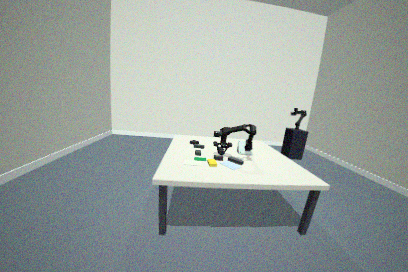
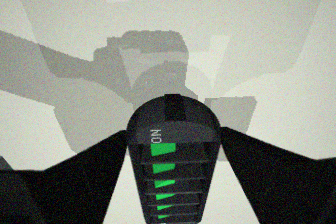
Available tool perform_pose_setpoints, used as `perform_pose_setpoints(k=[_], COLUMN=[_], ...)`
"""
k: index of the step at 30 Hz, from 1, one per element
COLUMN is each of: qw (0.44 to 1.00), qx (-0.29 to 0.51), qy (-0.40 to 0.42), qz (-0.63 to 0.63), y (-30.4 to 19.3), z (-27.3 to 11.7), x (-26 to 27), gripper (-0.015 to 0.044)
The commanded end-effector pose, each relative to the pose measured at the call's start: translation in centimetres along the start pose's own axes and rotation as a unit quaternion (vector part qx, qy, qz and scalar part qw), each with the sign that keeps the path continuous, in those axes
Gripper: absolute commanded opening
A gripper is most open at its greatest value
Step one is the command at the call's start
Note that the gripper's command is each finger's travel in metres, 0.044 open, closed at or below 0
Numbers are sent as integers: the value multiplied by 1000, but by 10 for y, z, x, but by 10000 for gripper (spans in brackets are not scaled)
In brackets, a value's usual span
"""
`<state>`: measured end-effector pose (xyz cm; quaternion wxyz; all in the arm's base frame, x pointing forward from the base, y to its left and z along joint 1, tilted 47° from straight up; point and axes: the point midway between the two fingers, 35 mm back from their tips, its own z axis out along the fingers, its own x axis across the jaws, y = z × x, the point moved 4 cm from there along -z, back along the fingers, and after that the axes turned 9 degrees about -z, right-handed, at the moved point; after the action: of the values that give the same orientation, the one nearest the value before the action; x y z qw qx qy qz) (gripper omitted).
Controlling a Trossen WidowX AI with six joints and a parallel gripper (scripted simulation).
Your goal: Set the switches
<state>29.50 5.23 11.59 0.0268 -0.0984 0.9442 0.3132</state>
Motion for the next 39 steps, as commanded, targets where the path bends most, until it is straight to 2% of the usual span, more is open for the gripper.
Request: perform_pose_setpoints(k=[1,39], qw=[1000,1000], qx=[-2,-19], qy=[-1,-3], qz=[2,2], y=[0,-13], z=[1,-16], x=[0,2], gripper=[327,336])
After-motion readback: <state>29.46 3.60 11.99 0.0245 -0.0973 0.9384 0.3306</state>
